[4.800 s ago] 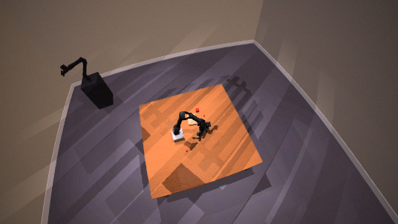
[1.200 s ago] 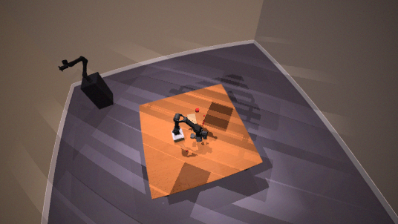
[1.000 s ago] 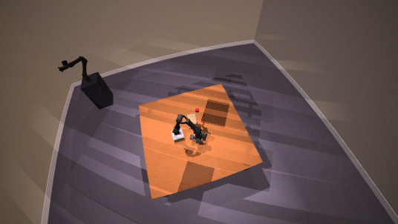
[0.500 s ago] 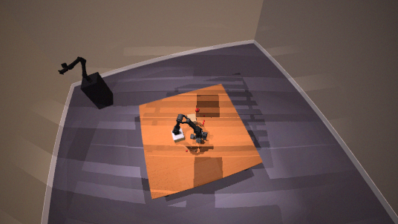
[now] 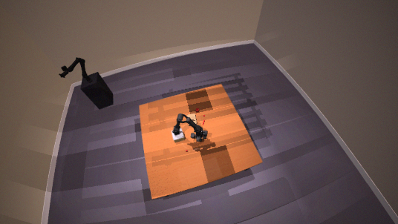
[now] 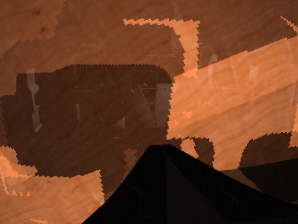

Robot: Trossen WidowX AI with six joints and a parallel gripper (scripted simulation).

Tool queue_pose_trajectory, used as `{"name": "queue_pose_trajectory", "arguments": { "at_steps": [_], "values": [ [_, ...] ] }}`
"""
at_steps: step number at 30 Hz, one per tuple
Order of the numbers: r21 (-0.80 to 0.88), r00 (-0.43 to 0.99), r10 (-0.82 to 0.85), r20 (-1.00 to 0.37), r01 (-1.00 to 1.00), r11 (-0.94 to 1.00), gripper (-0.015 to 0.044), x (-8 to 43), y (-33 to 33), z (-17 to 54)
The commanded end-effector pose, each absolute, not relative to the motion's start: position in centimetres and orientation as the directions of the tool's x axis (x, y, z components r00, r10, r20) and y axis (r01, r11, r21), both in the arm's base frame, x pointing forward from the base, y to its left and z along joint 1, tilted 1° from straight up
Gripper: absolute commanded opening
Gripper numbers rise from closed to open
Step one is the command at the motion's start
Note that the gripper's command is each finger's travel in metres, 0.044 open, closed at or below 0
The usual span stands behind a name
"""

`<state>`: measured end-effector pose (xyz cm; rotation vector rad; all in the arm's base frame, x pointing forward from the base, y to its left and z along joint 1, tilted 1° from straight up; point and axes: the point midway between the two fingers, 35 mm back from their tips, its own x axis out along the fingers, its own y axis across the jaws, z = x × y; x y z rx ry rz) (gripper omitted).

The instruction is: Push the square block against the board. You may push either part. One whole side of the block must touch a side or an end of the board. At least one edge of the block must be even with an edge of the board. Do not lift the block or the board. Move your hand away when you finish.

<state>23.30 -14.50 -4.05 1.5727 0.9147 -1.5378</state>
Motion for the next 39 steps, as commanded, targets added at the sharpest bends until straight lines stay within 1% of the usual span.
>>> {"name": "queue_pose_trajectory", "arguments": {
  "at_steps": [1,39],
  "values": [
    [0.026,0.029,0.0,-1.0,0.882,-0.471,0.0,23.7,-13.8,-4.1],
    [0.026,0.031,0.003,-1.0,0.882,-0.471,0.0,25.6,-10.4,-4.0]
  ]
}}
